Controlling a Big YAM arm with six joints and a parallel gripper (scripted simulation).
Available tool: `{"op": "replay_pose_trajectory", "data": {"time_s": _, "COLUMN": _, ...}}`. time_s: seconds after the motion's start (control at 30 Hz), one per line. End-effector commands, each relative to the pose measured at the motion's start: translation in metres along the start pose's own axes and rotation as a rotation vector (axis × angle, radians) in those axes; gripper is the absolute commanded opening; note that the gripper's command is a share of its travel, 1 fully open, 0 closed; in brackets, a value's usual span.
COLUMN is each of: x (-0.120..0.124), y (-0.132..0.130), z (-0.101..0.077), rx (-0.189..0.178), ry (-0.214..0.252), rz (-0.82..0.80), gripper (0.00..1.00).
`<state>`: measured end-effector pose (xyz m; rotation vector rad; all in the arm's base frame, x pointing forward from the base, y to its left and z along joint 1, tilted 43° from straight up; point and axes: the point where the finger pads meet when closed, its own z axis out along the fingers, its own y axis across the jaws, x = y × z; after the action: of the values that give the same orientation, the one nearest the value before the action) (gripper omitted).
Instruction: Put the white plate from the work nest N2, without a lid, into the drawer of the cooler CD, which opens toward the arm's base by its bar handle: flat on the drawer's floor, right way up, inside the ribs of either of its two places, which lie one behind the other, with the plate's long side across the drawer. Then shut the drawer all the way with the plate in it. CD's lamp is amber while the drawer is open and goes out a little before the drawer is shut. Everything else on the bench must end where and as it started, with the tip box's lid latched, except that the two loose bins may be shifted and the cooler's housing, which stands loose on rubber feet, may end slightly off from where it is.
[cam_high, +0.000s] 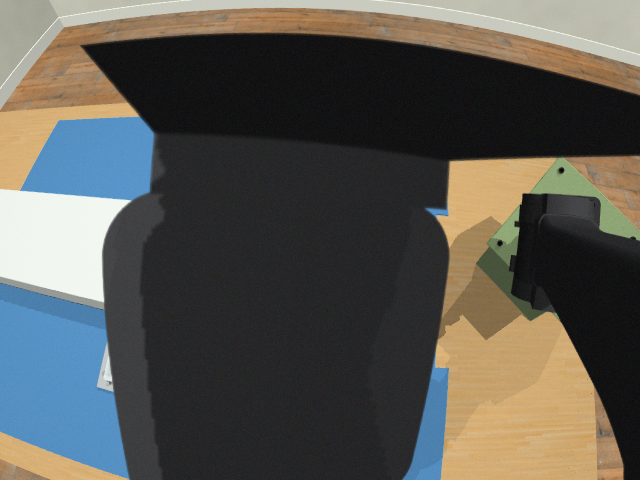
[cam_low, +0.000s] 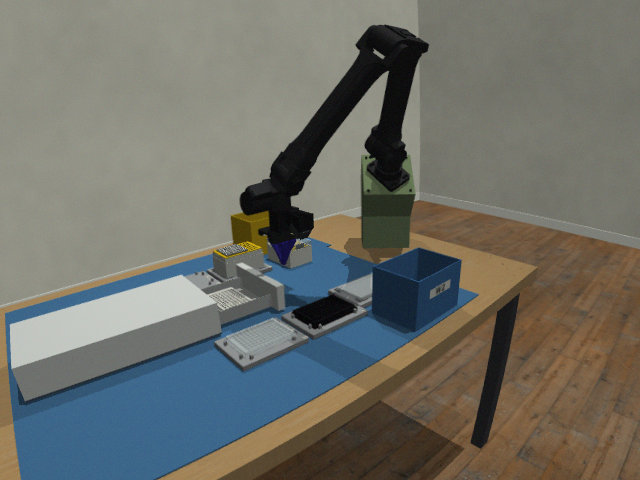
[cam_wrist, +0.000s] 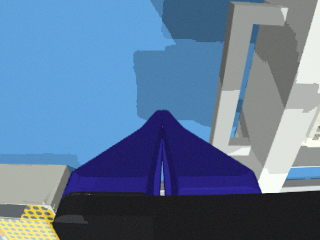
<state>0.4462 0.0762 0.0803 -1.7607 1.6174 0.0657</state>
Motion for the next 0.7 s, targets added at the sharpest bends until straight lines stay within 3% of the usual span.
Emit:
{"op": "replay_pose_trajectory", "data": {"time_s": 0.0, "x": -0.001, "y": 0.003, "z": 0.006, "rx": 0.000, "ry": -0.002, "rz": 0.017, "gripper": 0.00}}
{"op": "replay_pose_trajectory", "data": {"time_s": 0.17, "x": -0.002, "y": 0.003, "z": 0.010, "rx": -0.001, "ry": -0.003, "rz": 0.014, "gripper": 0.00}}
{"op": "replay_pose_trajectory", "data": {"time_s": 0.2, "x": -0.001, "y": -0.004, "z": 0.003, "rx": 0.022, "ry": 0.001, "rz": 0.012, "gripper": 0.00}}
{"op": "replay_pose_trajectory", "data": {"time_s": 0.27, "x": -0.002, "y": 0.002, "z": 0.014, "rx": -0.001, "ry": -0.003, "rz": 0.014, "gripper": 0.00}}
{"op": "replay_pose_trajectory", "data": {"time_s": 0.67, "x": -0.004, "y": -0.005, "z": 0.029, "rx": 0.011, "ry": -0.004, "rz": 0.007, "gripper": 0.00}}
